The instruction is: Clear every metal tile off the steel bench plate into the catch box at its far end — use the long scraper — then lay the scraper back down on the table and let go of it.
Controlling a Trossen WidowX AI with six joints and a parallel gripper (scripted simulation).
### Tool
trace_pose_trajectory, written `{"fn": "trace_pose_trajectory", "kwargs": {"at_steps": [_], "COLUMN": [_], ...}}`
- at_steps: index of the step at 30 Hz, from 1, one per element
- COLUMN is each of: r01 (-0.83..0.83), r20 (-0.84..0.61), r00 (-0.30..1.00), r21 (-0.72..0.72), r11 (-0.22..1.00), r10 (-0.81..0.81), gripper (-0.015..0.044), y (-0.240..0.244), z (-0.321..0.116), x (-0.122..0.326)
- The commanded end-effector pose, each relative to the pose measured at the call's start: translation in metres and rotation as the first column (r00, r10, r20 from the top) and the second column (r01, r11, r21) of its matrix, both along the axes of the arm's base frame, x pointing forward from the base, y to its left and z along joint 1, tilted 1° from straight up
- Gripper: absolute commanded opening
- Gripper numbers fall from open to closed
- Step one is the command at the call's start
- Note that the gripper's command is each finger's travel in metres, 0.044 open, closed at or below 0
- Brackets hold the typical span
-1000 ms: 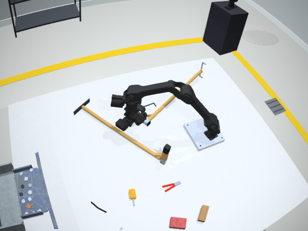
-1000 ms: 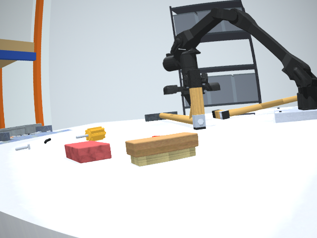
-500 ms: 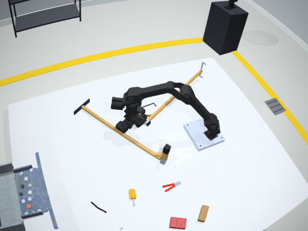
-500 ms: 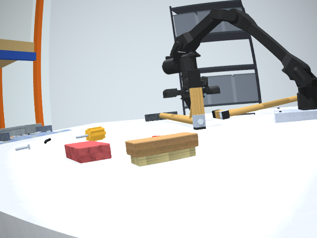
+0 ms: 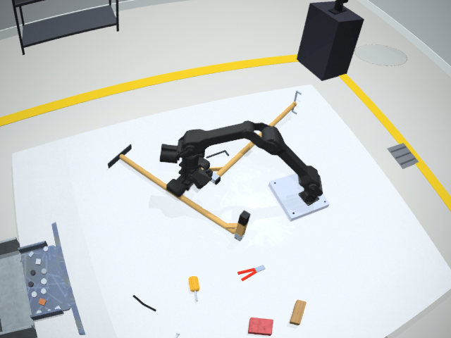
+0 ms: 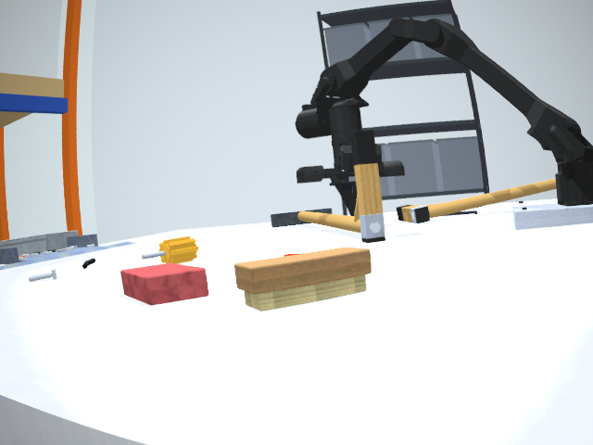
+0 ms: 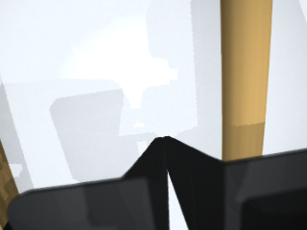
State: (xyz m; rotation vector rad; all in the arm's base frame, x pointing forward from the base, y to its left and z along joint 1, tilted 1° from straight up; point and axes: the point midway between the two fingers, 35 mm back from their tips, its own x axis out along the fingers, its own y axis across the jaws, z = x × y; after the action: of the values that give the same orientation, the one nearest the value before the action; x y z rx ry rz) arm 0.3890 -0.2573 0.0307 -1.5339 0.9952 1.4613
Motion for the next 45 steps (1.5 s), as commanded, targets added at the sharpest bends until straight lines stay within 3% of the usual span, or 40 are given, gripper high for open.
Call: {"fn": "trace_pose_trajectory", "kwargs": {"at_steps": [1, 45], "r01": [0.004, 0.003], "r20": [0.001, 0.038], "r00": [1.000, 0.999], "r21": [0.002, -0.014], "r11": [1.000, 1.000], "r10": [-0.004, -0.002], "gripper": [0.0000, 0.0000], "y": [0.001, 0.017], "z": [-0.002, -0.001], "x": [0.005, 0.045]}}
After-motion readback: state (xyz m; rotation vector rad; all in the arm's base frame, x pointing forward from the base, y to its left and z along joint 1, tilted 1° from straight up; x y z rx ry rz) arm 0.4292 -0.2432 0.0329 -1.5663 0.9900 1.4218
